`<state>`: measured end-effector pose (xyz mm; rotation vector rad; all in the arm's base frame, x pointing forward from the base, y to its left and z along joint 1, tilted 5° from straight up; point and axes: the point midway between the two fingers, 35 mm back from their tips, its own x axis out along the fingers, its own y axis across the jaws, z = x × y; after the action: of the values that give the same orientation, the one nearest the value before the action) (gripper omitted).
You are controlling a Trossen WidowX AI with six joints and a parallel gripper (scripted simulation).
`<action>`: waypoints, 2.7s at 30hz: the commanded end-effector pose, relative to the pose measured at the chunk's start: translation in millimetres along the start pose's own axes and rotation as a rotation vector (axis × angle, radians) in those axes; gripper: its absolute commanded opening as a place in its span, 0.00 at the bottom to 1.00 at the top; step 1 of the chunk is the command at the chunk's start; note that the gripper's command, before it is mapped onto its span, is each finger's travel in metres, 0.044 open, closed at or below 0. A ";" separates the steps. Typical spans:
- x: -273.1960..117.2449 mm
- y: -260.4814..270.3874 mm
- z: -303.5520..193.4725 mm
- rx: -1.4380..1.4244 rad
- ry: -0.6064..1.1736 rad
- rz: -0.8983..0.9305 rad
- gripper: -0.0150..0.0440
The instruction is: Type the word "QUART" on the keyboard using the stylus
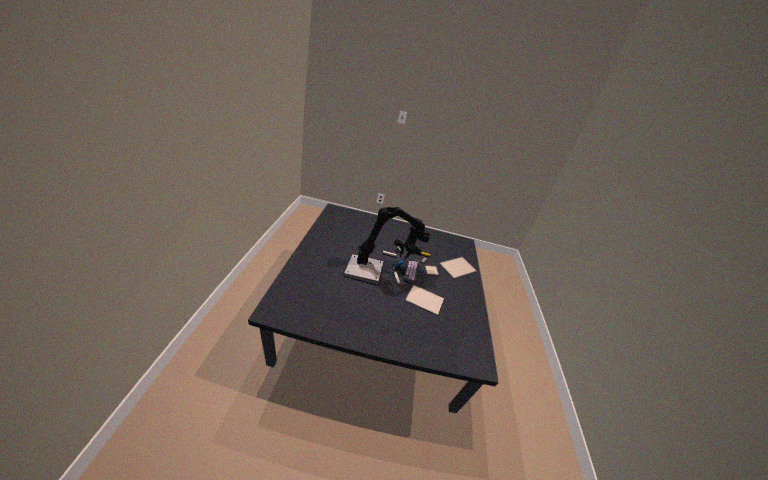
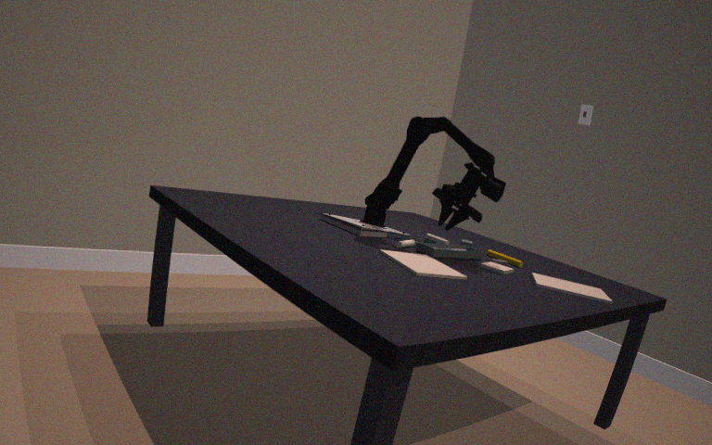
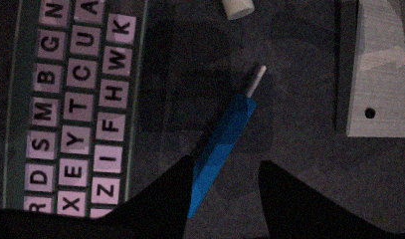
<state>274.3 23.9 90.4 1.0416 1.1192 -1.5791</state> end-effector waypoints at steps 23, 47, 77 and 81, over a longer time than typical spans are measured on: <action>18.1 -13.2 1.7 0.492 -0.151 -0.023 0.51; 35.3 -10.5 -5.2 0.492 -0.150 -0.023 0.51; 56.4 -6.9 -11.9 0.492 -0.150 -0.024 0.51; 59.2 -6.4 -12.8 0.492 -0.150 -0.024 0.51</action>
<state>256.7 25.2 35.2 1.1958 0.6564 -1.9672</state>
